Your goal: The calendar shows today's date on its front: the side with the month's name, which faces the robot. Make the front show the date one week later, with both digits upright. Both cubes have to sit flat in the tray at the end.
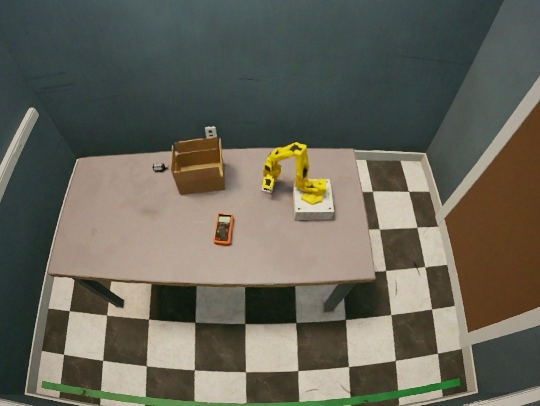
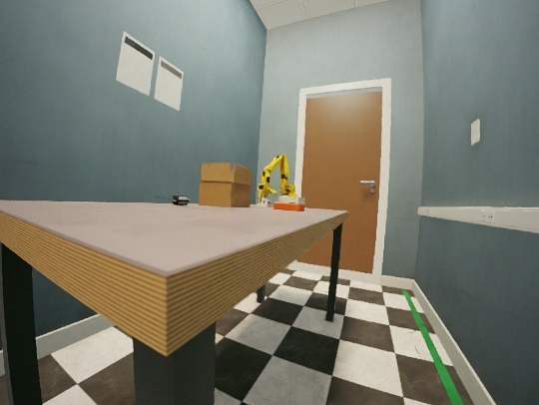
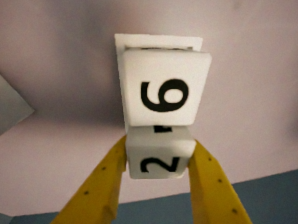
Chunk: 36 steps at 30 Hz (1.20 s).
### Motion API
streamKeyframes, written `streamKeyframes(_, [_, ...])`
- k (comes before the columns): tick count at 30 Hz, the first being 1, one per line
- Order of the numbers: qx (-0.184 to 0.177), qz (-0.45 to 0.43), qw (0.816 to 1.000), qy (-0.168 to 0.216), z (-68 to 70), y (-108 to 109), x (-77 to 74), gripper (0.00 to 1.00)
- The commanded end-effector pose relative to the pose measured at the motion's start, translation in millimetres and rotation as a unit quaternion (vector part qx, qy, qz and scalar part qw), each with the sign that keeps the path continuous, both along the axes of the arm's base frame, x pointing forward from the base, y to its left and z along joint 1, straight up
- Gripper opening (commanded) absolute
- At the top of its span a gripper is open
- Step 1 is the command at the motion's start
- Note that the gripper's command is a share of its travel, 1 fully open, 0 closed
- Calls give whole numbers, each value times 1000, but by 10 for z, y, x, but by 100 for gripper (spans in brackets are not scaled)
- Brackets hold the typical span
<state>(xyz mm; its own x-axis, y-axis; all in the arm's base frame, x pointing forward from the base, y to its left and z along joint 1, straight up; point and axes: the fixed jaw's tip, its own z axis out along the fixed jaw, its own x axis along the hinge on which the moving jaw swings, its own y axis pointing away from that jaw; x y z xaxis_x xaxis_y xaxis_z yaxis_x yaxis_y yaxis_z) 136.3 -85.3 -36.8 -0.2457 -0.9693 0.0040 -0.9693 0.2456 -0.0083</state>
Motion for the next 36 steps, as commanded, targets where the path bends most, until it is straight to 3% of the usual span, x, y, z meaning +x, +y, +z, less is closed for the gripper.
streamKeyframes(1, [7,3,1000,10,-49,27,-52,0])
streamKeyframes(15, [7,3,1000,10,-97,27,-52,0])
streamKeyframes(25, [7,3,1000,10,-97,27,-52,17])
streamKeyframes(36, [7,3,1000,10,-97,27,-52,19])
